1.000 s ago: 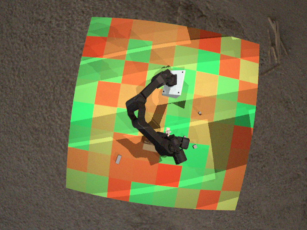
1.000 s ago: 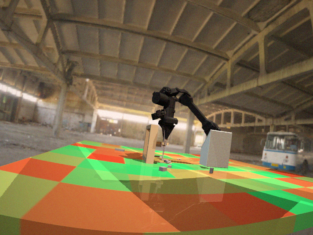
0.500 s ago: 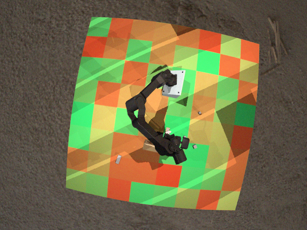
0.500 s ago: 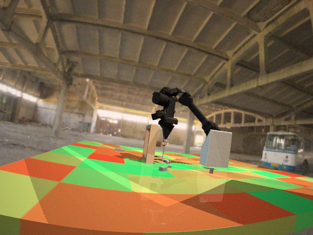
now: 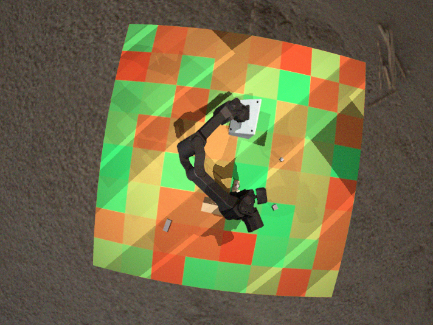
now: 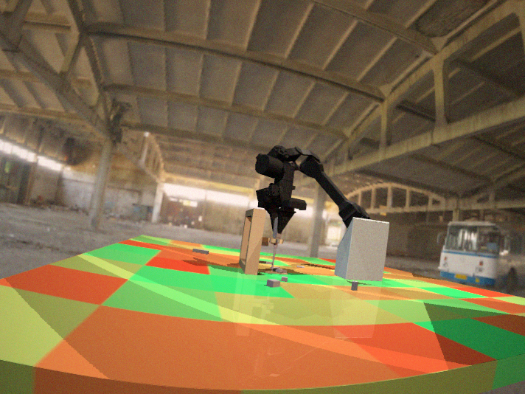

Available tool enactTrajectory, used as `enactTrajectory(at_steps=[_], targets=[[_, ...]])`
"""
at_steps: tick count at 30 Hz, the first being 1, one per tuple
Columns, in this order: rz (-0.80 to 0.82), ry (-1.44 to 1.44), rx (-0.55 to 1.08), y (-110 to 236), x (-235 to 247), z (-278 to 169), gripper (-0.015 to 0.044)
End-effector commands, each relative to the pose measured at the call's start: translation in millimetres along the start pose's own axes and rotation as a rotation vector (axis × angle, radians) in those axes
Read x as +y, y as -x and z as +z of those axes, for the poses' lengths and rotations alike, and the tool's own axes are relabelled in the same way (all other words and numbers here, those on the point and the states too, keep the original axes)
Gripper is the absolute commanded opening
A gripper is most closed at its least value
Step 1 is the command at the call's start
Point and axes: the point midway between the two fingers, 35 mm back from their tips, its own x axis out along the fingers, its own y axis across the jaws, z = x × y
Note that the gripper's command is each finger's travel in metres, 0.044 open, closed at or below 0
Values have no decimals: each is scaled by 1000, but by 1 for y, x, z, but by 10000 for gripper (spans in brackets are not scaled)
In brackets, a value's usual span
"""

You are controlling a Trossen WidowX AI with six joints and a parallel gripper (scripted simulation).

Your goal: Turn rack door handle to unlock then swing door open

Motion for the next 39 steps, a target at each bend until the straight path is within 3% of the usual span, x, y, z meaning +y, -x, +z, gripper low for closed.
enactTrajectory(at_steps=[1, 28, 39], targets=[[-2, 216, 3, -2, 0, -1, 15], [0, 1537, 5, -2, 0, -1, 15], [0, 1570, 5, -2, 0, -1, 15]])
